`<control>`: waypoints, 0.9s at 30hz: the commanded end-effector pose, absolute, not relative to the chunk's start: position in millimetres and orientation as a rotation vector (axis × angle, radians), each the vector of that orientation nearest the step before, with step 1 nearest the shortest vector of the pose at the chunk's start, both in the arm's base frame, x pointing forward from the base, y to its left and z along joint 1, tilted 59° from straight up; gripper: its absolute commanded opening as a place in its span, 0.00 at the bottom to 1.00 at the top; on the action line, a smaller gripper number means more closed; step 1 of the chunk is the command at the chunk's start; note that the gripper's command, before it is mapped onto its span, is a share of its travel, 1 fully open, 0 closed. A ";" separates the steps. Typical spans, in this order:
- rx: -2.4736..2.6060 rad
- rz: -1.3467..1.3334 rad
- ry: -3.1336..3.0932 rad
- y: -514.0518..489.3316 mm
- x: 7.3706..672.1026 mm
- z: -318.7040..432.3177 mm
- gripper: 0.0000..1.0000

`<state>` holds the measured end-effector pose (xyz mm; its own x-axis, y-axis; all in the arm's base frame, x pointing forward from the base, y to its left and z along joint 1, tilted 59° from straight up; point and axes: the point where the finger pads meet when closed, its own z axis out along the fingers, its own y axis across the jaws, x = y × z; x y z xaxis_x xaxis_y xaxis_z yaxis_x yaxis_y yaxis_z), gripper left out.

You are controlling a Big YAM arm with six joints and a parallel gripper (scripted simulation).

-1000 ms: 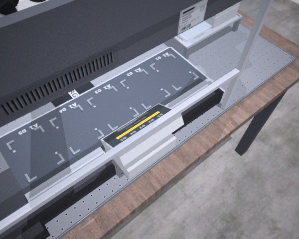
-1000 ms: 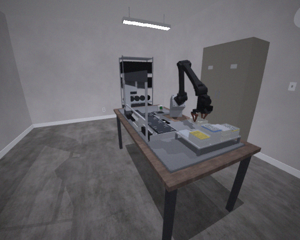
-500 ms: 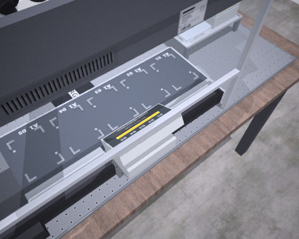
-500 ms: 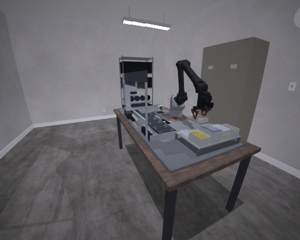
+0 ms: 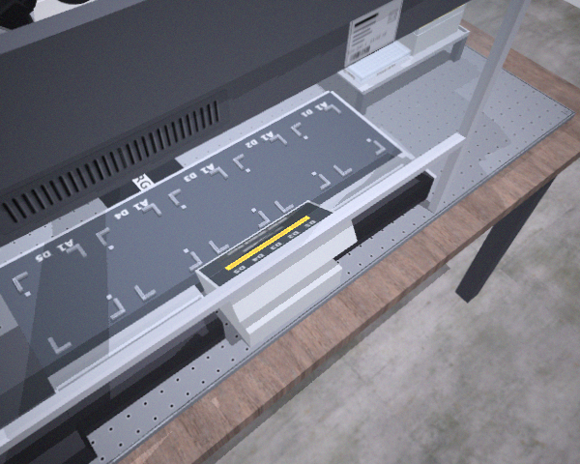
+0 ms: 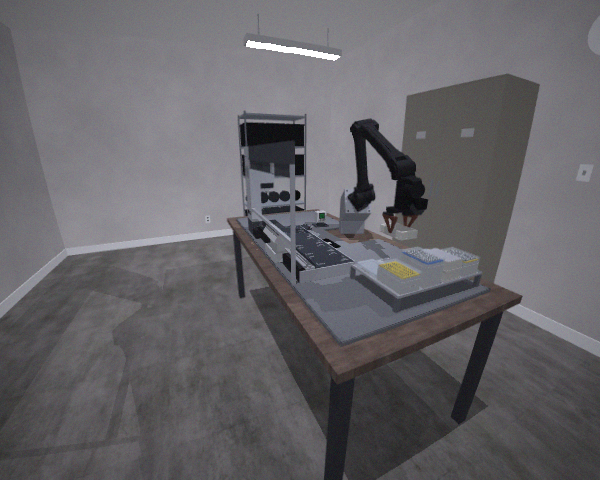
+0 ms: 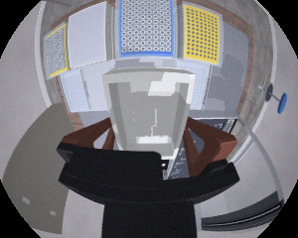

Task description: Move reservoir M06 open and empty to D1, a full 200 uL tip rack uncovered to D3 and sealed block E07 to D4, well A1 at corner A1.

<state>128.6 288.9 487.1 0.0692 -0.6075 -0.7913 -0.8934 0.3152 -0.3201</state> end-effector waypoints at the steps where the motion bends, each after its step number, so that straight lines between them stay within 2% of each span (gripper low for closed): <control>1: -1.336 0.435 1.578 268.9 115.9 526.9 0.00; 27: -1.356 0.419 1.591 271.6 117.4 513.0 0.00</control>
<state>125.5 288.0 487.1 0.0723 -0.6113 -0.7881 -0.8960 0.3073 -0.3205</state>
